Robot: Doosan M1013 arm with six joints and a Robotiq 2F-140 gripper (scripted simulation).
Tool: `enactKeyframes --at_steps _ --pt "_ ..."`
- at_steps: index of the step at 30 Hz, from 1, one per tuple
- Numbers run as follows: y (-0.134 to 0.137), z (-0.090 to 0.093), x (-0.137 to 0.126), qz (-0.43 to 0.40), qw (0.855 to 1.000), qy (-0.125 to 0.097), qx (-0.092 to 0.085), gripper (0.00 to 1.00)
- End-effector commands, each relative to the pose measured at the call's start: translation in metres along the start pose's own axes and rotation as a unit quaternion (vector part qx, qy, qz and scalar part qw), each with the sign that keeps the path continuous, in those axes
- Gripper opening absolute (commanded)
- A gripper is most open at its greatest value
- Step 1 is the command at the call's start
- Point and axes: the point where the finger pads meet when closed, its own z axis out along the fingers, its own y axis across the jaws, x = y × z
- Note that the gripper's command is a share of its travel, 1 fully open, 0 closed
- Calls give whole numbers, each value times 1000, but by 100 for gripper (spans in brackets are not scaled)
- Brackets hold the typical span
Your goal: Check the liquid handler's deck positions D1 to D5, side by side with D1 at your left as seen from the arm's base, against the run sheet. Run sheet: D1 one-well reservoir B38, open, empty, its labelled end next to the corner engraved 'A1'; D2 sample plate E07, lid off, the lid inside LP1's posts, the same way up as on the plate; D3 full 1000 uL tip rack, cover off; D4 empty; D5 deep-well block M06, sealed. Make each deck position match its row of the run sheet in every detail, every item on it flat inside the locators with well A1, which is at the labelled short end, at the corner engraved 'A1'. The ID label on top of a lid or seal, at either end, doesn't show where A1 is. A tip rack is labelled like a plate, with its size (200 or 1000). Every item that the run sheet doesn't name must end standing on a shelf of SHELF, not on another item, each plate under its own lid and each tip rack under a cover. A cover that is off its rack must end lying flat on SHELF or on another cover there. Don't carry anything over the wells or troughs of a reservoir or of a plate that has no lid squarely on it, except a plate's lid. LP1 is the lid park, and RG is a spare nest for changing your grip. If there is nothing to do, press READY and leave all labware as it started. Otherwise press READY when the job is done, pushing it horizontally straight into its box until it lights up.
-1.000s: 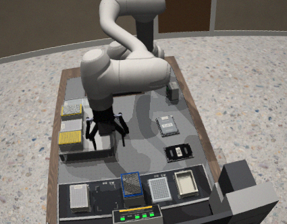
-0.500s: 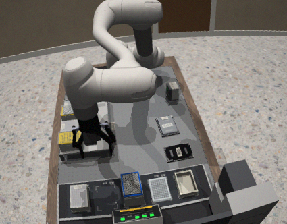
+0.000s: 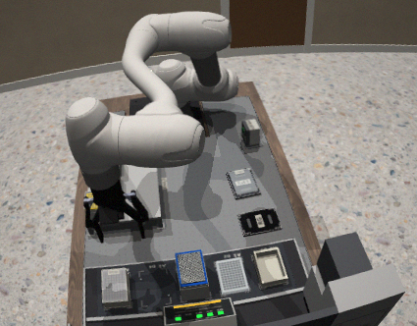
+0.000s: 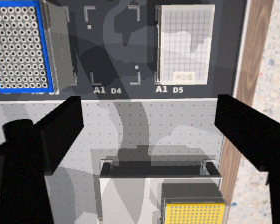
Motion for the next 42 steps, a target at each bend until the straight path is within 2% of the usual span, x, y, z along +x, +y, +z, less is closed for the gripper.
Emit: enactKeyframes --at_steps 1,13,18,27,28,32,42 --pt "14 -4 8 -1 1000 1 2 79" --pt "64 -4 41 -1 1000 1 2 79" --pt "73 -4 46 -1 1000 1 2 79" --pt "71 -7 47 -2 1000 2 1 79" --pt "71 0 47 -2 1000 3 1 79" --pt "71 5 47 -2 1000 4 1 79" --pt "71 39 47 -2 1000 3 1 79"
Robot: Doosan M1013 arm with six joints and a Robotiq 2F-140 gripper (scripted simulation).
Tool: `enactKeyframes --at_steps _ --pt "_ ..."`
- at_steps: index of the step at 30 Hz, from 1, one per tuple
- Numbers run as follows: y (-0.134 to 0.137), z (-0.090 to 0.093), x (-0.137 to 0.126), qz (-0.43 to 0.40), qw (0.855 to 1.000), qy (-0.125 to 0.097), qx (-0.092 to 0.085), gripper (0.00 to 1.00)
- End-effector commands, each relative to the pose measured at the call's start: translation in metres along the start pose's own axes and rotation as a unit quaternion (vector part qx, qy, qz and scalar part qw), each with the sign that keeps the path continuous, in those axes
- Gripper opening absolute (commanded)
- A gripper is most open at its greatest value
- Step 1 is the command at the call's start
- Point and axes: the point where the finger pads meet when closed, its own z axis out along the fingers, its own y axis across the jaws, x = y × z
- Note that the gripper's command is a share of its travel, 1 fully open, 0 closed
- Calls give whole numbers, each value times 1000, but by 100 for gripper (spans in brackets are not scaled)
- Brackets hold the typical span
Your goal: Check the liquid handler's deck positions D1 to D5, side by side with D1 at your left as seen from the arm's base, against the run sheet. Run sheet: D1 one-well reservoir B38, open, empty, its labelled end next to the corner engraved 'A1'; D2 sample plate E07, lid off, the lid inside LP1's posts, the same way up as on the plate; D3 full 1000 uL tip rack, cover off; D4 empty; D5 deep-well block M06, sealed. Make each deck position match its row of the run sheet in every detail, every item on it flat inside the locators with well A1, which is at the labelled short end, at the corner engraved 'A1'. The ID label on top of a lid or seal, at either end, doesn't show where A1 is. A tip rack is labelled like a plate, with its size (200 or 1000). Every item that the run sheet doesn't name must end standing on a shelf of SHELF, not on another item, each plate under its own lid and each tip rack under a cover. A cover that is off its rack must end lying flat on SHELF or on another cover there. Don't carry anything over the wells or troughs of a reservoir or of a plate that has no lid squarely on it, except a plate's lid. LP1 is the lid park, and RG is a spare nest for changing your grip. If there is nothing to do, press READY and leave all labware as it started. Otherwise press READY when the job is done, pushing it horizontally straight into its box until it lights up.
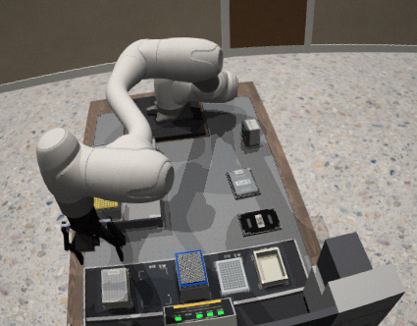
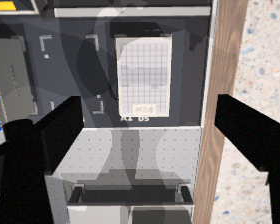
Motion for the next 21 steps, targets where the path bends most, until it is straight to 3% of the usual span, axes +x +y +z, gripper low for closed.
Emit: enactKeyframes --at_steps 1,18,21 --pt "1 11 0 -2 1000 2 1 79" --pt "1 62 0 -2 1000 1 1 79" --pt "1 60 0 -1 1000 1 1 79"
